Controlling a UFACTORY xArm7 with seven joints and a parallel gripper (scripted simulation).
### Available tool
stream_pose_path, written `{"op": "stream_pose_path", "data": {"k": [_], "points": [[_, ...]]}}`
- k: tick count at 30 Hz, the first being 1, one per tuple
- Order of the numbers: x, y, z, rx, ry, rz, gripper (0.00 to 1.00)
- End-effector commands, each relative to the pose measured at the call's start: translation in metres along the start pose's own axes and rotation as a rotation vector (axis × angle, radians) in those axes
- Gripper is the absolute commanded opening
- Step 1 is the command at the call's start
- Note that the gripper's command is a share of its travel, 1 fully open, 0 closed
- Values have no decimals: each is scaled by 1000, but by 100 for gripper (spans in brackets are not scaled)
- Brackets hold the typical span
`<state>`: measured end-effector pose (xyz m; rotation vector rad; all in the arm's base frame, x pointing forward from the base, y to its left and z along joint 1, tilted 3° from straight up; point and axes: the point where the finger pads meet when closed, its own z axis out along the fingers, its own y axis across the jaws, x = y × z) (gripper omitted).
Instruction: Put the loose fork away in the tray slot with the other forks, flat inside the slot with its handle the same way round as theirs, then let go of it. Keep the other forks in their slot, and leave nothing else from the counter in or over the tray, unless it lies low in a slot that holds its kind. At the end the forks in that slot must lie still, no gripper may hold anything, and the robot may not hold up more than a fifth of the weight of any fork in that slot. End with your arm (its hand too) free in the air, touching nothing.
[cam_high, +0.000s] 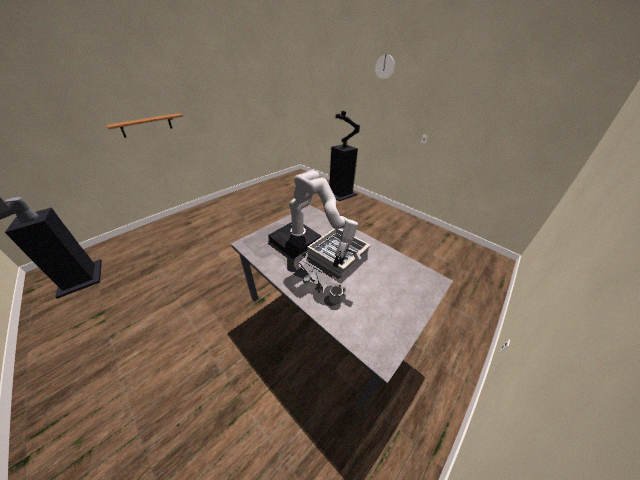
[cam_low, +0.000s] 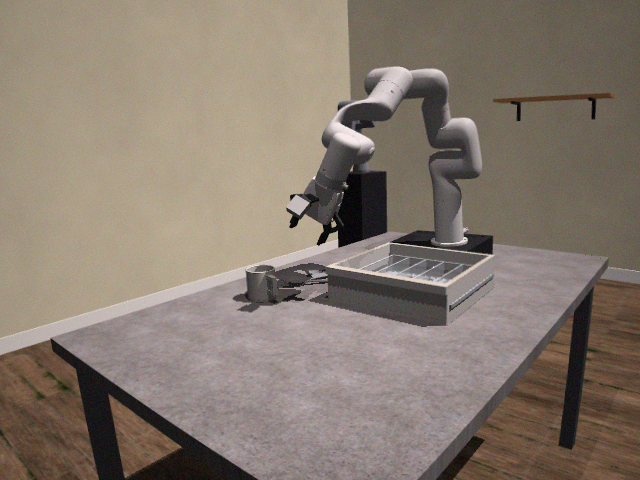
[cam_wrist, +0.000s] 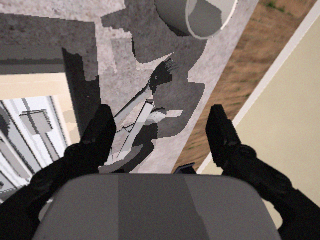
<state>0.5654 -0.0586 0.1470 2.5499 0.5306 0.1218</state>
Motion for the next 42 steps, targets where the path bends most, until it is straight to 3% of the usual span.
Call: {"op": "stream_pose_path", "data": {"k": [1, 3, 4, 6, 7, 10, 13, 15, 16, 25, 42], "points": [[-36, 15, 10, 141, -54, 235, 100], [-36, 15, 10, 143, -55, 238, 100], [-48, 19, 13, 188, -73, 324, 100], [-48, 19, 13, 193, -75, 333, 100], [-59, 22, 16, 237, -92, 418, 100], [-59, 22, 16, 239, -93, 422, 100], [-77, 27, 19, 321, -122, 579, 100], [-77, 27, 19, 321, -122, 579, 100], [-84, 29, 20, 356, -134, 646, 100], [-105, 35, 21, 475, -168, 873, 100], [-107, 35, 20, 486, -171, 894, 100]]}}
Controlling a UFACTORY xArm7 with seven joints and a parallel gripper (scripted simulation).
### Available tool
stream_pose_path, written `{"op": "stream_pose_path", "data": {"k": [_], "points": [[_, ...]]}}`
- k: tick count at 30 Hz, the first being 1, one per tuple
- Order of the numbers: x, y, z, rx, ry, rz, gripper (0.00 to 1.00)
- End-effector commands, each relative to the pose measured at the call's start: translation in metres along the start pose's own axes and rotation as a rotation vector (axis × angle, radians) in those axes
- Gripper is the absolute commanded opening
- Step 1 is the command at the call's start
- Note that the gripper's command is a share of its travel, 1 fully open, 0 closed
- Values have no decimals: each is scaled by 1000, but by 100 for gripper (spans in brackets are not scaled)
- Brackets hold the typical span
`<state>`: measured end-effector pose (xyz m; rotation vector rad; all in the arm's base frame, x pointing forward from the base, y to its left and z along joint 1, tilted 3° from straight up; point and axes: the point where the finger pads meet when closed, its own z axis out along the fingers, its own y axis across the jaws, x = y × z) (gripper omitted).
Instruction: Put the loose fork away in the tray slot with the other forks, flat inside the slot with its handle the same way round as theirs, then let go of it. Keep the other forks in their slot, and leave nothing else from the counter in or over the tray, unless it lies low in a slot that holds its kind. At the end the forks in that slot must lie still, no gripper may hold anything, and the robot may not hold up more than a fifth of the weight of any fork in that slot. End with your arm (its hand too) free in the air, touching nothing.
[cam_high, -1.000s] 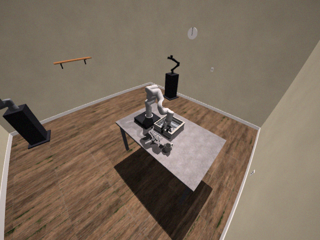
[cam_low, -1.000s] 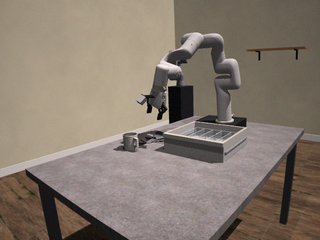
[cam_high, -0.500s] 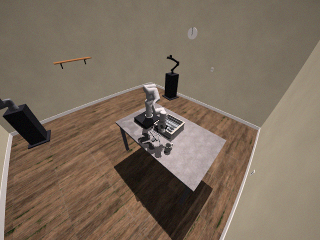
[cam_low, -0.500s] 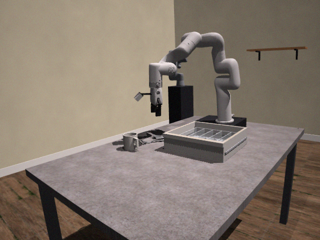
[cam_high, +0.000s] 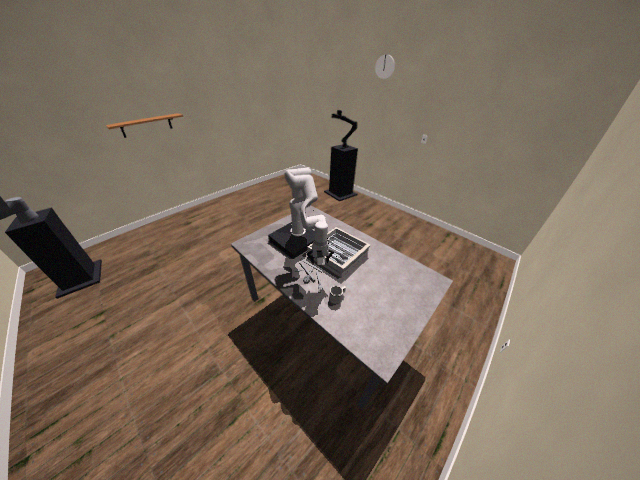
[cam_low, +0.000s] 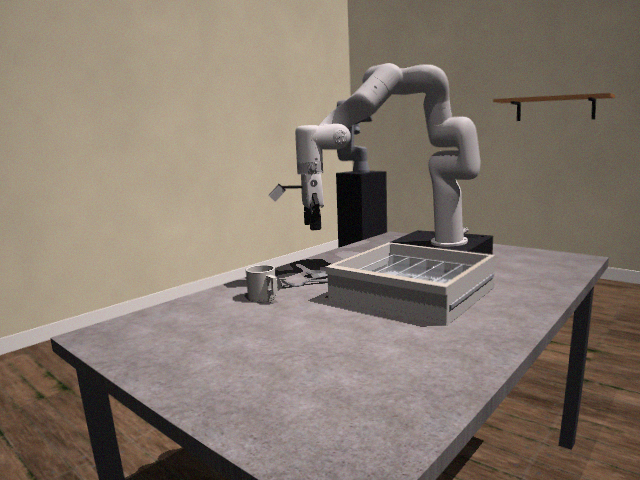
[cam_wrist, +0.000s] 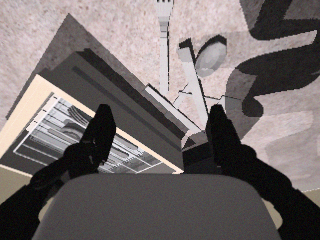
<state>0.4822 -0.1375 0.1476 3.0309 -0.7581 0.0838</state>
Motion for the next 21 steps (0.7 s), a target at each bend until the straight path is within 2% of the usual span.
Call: {"op": "stream_pose_path", "data": {"k": [1, 12, 14, 17, 19, 21], "points": [[1, 0, -2, 3, 4, 2, 100], [1, 0, -1, 3, 4, 2, 100], [-2, -1, 17, 3, 3, 0, 100], [-17, 1, 69, 1, 2, -1, 100], [-17, 1, 69, 1, 2, -1, 100], [-23, 3, 85, -1, 1, -1, 100]]}}
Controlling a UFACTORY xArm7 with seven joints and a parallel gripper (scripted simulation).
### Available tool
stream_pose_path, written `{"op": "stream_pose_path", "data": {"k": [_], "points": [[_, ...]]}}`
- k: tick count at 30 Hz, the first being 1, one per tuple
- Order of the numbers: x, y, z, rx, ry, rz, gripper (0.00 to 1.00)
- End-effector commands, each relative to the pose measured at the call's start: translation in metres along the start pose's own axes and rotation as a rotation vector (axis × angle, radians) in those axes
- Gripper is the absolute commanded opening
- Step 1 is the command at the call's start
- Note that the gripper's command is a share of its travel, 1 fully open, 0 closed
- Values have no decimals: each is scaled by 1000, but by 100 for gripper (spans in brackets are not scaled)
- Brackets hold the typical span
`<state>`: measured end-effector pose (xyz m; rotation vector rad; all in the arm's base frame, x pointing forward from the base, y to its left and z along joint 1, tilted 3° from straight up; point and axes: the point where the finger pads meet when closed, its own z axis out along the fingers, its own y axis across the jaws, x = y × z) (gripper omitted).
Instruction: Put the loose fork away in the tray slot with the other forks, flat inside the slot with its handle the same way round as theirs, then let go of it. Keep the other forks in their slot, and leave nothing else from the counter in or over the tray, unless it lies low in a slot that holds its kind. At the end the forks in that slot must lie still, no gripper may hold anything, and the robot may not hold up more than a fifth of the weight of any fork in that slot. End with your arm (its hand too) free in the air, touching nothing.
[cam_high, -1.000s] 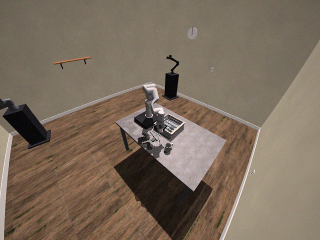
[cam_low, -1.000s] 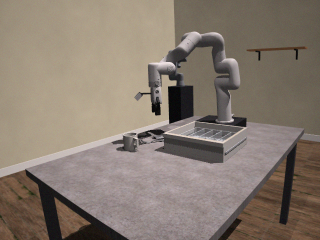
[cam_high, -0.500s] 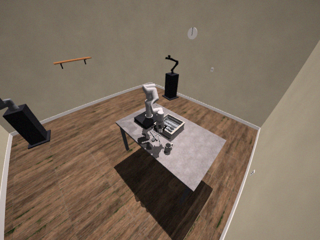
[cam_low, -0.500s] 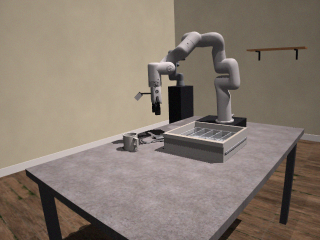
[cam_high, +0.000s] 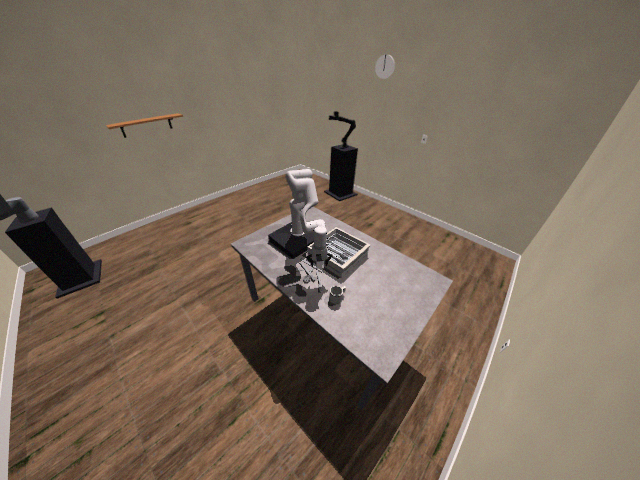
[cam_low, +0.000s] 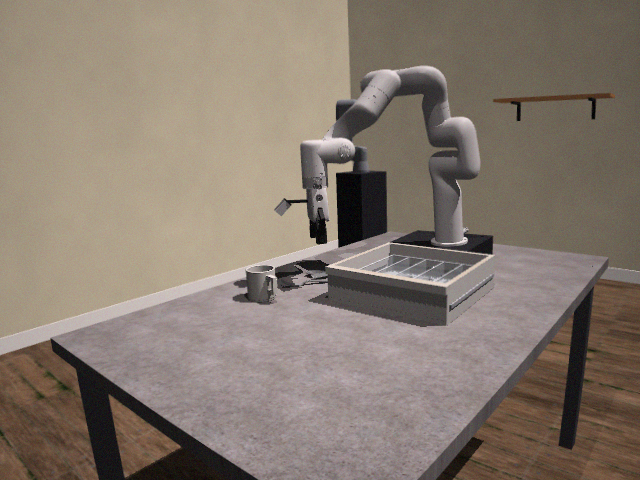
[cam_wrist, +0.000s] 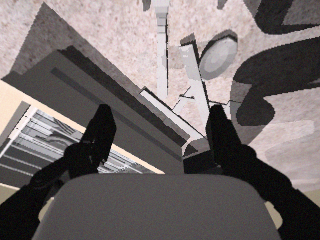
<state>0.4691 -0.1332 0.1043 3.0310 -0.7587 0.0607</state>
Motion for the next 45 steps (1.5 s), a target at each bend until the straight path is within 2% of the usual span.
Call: {"op": "stream_pose_path", "data": {"k": [1, 2, 45], "points": [[-7, 0, 44, 2, 16, -1, 100], [-7, 0, 44, 2, 16, -1, 31], [-7, 0, 46, 3, 16, -1, 31]]}}
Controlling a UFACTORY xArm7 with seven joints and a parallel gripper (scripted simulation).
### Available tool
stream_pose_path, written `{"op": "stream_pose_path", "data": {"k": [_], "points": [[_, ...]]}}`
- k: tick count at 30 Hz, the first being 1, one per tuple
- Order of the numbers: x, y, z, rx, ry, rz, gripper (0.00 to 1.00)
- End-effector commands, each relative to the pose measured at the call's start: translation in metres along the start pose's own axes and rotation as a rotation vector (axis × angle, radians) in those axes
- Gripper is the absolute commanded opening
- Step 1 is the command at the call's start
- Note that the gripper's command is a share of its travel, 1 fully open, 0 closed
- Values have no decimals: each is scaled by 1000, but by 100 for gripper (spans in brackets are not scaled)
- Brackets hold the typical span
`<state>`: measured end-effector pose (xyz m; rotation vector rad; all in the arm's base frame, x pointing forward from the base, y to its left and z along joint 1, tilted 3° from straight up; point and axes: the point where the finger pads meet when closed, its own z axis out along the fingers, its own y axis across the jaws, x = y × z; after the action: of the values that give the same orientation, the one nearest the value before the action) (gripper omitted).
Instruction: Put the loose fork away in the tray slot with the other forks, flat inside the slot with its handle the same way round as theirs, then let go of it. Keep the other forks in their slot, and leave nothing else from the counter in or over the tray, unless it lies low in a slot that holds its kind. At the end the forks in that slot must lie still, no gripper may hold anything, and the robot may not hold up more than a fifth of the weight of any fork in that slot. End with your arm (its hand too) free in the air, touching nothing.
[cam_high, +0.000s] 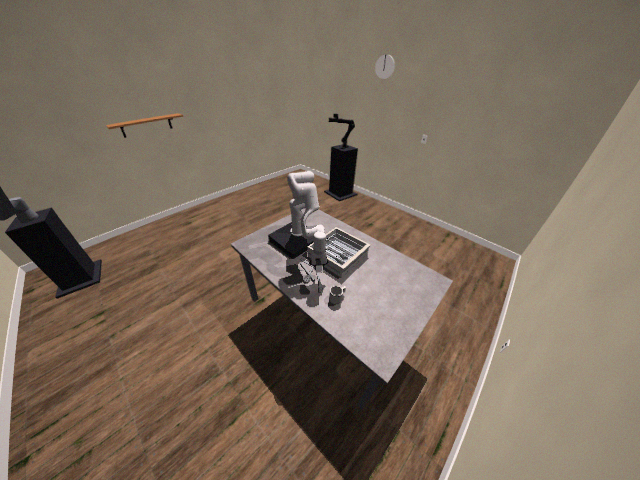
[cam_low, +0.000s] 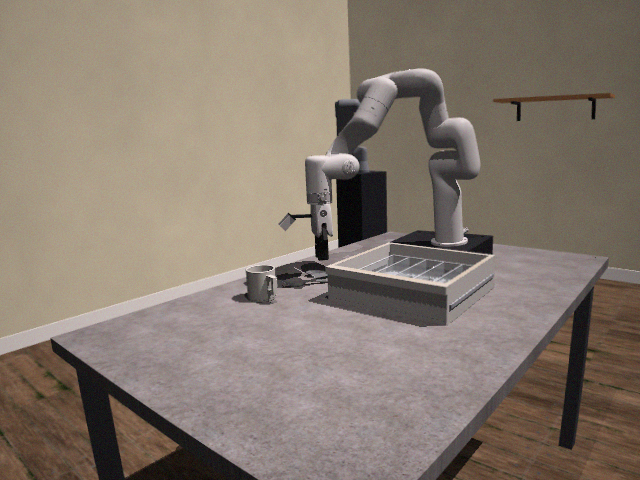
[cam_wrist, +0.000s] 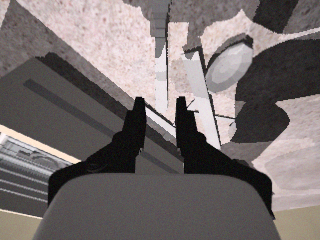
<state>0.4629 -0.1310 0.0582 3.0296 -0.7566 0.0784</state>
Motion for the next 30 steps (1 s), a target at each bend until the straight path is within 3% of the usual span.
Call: {"op": "stream_pose_path", "data": {"k": [1, 30], "points": [[2, 0, 0, 2, 4, 0, 31], [2, -1, 33, 2, 4, -1, 31]]}}
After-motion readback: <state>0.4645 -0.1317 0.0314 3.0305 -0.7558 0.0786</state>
